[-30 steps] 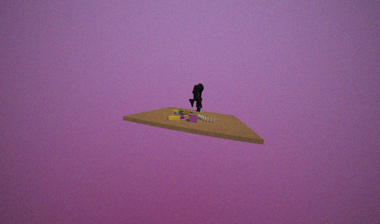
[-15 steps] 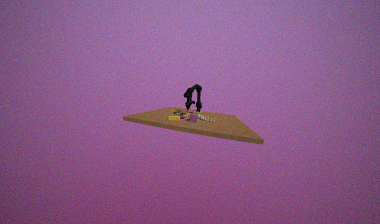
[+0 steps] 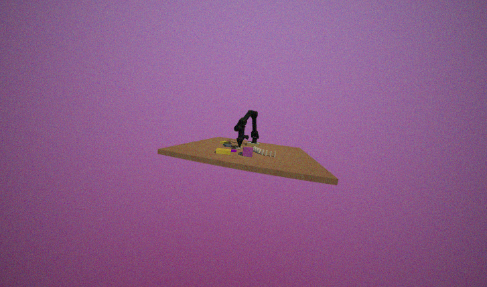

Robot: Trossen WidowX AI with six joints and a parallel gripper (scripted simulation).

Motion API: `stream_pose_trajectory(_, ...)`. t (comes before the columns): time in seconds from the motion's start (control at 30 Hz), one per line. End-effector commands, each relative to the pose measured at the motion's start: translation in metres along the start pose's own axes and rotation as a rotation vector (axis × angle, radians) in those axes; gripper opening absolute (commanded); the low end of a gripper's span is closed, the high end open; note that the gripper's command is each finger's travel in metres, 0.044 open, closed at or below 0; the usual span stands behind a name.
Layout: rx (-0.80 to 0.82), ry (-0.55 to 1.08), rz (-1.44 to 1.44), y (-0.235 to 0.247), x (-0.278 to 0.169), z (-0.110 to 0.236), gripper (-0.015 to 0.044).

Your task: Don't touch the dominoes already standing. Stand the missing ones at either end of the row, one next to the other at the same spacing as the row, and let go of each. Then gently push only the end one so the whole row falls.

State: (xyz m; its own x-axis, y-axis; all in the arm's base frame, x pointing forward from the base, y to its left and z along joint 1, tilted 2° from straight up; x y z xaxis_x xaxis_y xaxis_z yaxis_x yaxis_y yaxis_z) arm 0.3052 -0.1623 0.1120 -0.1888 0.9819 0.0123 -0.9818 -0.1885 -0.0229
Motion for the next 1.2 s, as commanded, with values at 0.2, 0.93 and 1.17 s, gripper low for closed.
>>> stream_pose_trajectory(0.2,0.001,0.003,0.004,0.0,-0.001,-0.017,0.044)
stream_pose_trajectory(0.93,0.001,0.003,0.004,0.0,-0.001,-0.026,0.0151)
stream_pose_trajectory(1.17,0.001,0.003,0.004,0.0,-0.001,-0.026,0.0107)
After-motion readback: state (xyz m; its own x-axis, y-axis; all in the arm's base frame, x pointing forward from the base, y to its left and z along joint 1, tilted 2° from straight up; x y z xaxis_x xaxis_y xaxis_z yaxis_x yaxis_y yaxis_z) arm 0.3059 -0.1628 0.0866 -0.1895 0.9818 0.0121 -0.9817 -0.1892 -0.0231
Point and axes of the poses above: the point midway between the two fingers, 35 mm back from their tips, its own z axis back along the fingers, its own y axis across the jaws, x = y × z, the point moved 9 cm from there along z, back along the fingers, and after that the axes turned 14 degrees about z, right-handed, at the moved point
